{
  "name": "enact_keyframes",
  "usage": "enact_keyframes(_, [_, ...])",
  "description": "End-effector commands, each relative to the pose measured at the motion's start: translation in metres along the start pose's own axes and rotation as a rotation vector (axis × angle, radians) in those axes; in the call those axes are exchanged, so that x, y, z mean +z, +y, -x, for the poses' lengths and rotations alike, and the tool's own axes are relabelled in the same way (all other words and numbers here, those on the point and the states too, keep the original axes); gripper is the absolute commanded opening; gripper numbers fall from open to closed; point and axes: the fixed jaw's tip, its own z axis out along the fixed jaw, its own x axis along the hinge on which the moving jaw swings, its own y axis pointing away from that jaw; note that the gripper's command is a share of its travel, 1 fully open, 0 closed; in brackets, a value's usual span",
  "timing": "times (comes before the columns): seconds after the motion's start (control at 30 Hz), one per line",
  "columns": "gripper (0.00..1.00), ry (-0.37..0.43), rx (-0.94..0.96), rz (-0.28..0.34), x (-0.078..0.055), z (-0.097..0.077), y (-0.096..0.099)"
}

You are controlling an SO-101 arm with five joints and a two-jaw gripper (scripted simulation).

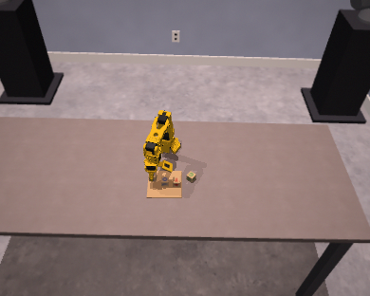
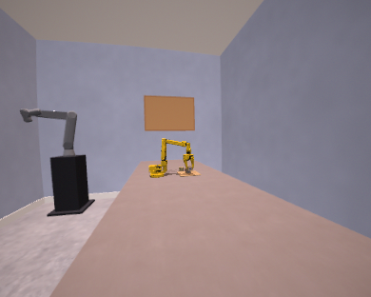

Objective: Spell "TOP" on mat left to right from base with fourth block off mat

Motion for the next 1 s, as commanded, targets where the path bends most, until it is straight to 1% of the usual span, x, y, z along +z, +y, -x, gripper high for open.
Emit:
enact_keyframes(0.0, [0.0,0.025,0.001,-0.098,-0.0119,-0.0037,-0.0103])
enact_keyframes(0.3, [0.0,0.025,0.001,-0.098,-0.0109,-0.0037,-0.0103])
enact_keyframes(0.6, [0.0,0.025,0.001,-0.098,-0.0055,-0.0038,-0.0107])
enact_keyframes(0.97, [0.0,0.025,0.001,-0.098,-0.0033,-0.0038,-0.0108])
